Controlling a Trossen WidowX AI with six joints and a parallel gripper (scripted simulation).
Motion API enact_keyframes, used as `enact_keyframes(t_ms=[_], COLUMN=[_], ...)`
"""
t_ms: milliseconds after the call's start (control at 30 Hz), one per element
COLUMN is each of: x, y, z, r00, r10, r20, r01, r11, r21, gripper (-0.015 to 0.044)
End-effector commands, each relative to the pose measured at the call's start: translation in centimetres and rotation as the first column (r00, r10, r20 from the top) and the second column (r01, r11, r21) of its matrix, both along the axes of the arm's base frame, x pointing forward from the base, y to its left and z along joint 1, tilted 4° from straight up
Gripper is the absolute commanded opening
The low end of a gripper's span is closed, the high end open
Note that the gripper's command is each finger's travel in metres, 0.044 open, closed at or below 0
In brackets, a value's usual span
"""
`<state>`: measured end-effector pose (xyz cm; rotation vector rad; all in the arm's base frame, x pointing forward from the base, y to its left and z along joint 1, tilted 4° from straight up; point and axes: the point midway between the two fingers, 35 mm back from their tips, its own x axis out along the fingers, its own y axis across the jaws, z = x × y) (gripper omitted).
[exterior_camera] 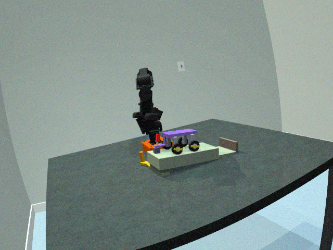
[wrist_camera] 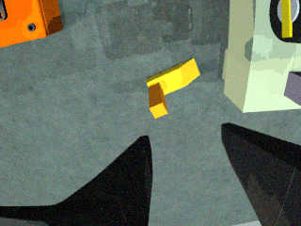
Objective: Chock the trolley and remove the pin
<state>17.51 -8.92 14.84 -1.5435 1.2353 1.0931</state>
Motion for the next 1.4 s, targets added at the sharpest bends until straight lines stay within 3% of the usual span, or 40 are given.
enact_keyframes(t_ms=[0,367,1367], x=[0.0,-0.6,-0.2], y=[-1.1,-4.3,-4.6], z=[-0.4,-1.8,-7.3], r00=[0.996,0.956,0.955], r10=[0.078,0.288,0.292], r20=[-0.035,-0.057,-0.056], r01=[-0.076,-0.275,-0.278], r11=[0.996,0.945,0.944], r21=[0.045,0.176,0.178], gripper=[0.0190,0.0190,0.0190])
